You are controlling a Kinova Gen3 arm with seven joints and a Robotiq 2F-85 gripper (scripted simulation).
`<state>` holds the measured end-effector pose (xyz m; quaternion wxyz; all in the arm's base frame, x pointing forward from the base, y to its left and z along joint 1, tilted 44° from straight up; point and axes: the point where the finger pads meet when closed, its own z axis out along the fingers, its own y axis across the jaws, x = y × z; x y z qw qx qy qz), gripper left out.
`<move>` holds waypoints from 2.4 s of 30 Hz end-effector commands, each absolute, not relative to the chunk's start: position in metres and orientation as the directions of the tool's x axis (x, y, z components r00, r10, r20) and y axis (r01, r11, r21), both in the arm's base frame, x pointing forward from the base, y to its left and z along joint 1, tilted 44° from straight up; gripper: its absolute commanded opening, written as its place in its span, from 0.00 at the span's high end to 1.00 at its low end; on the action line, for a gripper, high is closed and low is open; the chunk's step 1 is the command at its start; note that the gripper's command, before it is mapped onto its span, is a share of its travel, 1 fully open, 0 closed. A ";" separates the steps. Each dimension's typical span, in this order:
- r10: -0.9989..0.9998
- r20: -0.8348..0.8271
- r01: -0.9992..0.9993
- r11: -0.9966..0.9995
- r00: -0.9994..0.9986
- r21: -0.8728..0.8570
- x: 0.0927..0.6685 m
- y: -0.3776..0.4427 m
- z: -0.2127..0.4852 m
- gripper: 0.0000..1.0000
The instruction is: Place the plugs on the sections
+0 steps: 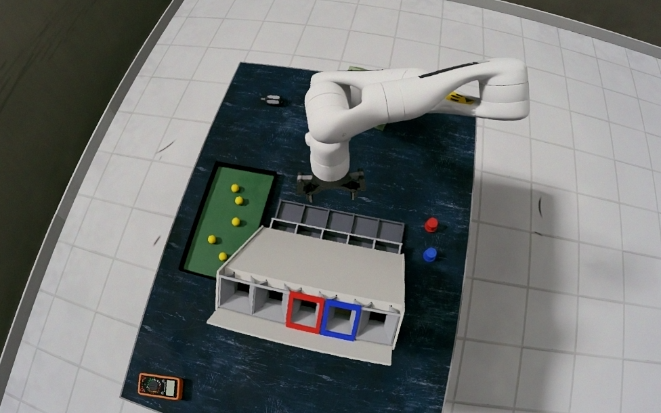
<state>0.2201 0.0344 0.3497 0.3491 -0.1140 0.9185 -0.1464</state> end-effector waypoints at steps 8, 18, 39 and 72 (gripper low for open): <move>-0.043 -0.674 0.102 0.980 -0.737 -0.173 0.219 0.035 0.350 0.00; 0.424 -0.676 0.435 0.885 -0.603 0.167 0.219 0.036 0.350 0.00; 0.798 -0.511 0.671 0.571 -0.319 0.472 0.219 0.037 0.350 0.00; 0.914 0.116 0.636 -0.356 0.388 0.684 0.219 0.040 0.350 0.00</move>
